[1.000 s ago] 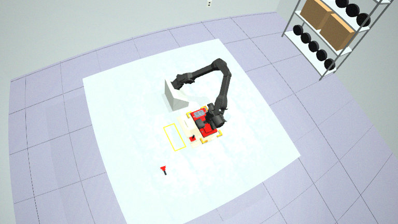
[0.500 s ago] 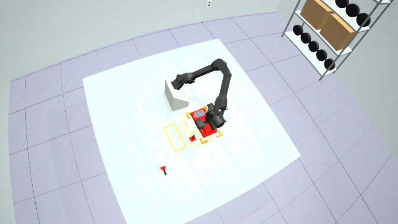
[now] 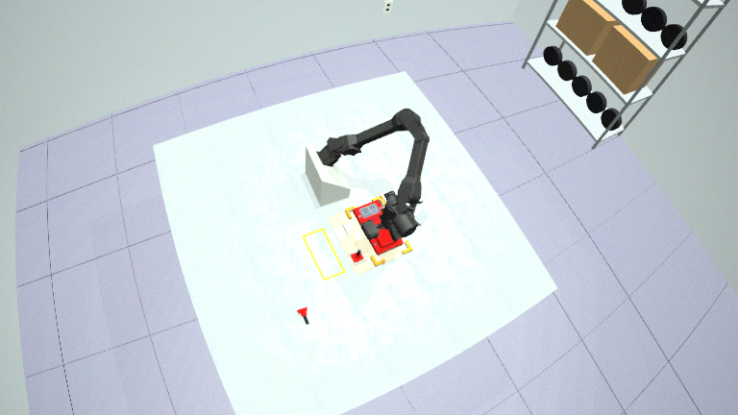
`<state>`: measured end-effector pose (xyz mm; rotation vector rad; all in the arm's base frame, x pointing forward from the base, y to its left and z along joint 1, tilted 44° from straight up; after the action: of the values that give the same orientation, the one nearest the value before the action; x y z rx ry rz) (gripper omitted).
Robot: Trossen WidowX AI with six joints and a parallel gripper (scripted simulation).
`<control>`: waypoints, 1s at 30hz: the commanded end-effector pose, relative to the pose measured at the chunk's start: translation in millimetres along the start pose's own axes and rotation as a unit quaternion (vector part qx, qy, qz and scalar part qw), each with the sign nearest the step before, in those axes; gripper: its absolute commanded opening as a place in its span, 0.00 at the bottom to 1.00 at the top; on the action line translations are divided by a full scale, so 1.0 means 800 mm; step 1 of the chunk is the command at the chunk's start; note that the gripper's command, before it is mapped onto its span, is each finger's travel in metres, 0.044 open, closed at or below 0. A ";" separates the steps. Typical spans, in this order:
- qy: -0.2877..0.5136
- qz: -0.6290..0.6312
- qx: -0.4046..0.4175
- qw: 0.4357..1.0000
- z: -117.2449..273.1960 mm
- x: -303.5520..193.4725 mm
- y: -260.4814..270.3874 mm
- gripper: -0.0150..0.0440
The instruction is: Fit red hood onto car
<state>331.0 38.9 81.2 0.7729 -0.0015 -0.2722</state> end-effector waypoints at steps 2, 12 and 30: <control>0.000 0.000 -0.001 1.000 0.007 0.001 0.000 1.00; 0.007 0.000 -0.002 1.000 0.088 0.003 0.000 1.00; 0.007 0.000 -0.002 1.000 0.088 0.003 0.000 1.00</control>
<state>325.6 -9.8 130.9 0.7761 0.0152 -0.2729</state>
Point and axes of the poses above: the point midway between the two fingers, 35 mm back from their tips, its own z axis back along the fingers, its own y axis across the jaws, x = y × z, the point moved 5 cm from there along z, back along the fingers, and after that the axes turned 13 degrees about -z, right-handed, at the moved point
